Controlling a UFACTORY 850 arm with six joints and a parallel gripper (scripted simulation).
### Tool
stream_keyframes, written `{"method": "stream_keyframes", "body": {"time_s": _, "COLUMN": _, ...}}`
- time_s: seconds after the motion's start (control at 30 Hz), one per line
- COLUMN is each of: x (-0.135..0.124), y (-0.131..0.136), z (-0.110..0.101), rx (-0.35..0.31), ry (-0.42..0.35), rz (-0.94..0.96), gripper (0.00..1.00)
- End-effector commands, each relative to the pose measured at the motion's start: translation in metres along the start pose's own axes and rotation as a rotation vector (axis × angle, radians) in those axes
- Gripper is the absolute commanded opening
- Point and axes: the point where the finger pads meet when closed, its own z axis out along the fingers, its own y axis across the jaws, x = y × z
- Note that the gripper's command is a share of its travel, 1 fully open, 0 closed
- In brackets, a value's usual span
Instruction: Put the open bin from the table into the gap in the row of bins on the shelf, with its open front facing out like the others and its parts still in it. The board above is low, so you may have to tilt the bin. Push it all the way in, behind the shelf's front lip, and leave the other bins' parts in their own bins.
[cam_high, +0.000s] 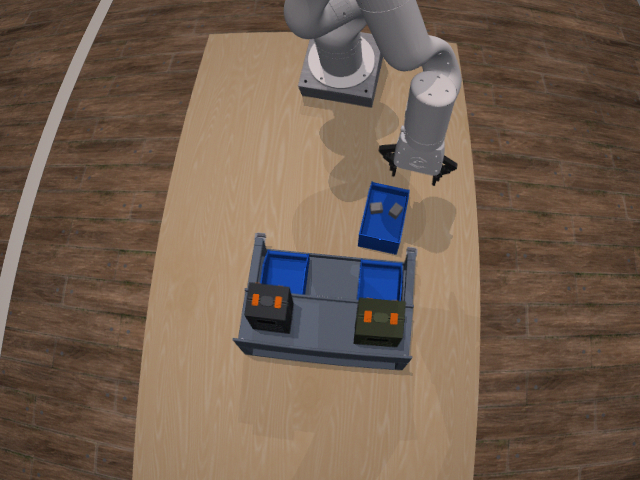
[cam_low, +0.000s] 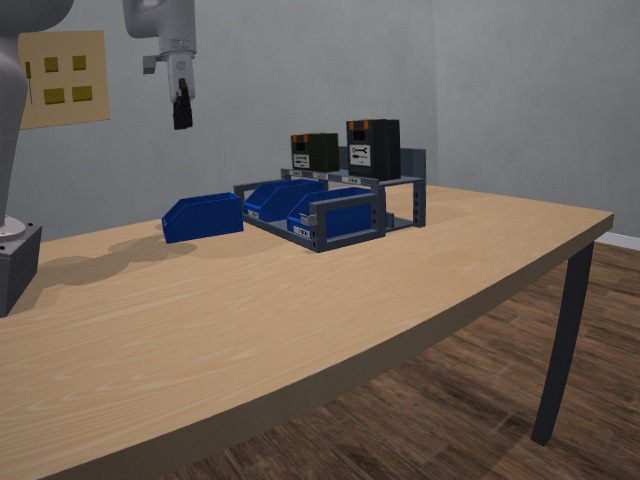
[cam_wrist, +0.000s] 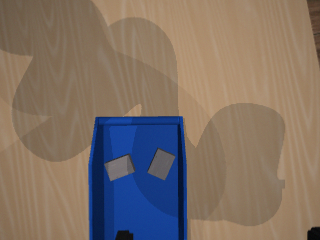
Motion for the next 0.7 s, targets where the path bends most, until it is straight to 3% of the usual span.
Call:
{"method": "stream_keyframes", "body": {"time_s": 0.0, "x": 0.000, "y": 0.000, "z": 0.045, "rx": 0.002, "ry": -0.002, "rz": -0.001, "gripper": 1.00}}
{"method": "stream_keyframes", "body": {"time_s": 0.4, "x": 0.000, "y": 0.000, "z": 0.045, "rx": 0.002, "ry": -0.002, "rz": -0.001, "gripper": 1.00}}
{"method": "stream_keyframes", "body": {"time_s": 0.57, "x": 0.000, "y": 0.000, "z": 0.089, "rx": 0.002, "ry": -0.001, "rz": -0.001, "gripper": 1.00}}
{"method": "stream_keyframes", "body": {"time_s": 0.67, "x": 0.000, "y": 0.000, "z": 0.089, "rx": 0.002, "ry": -0.001, "rz": -0.001, "gripper": 1.00}}
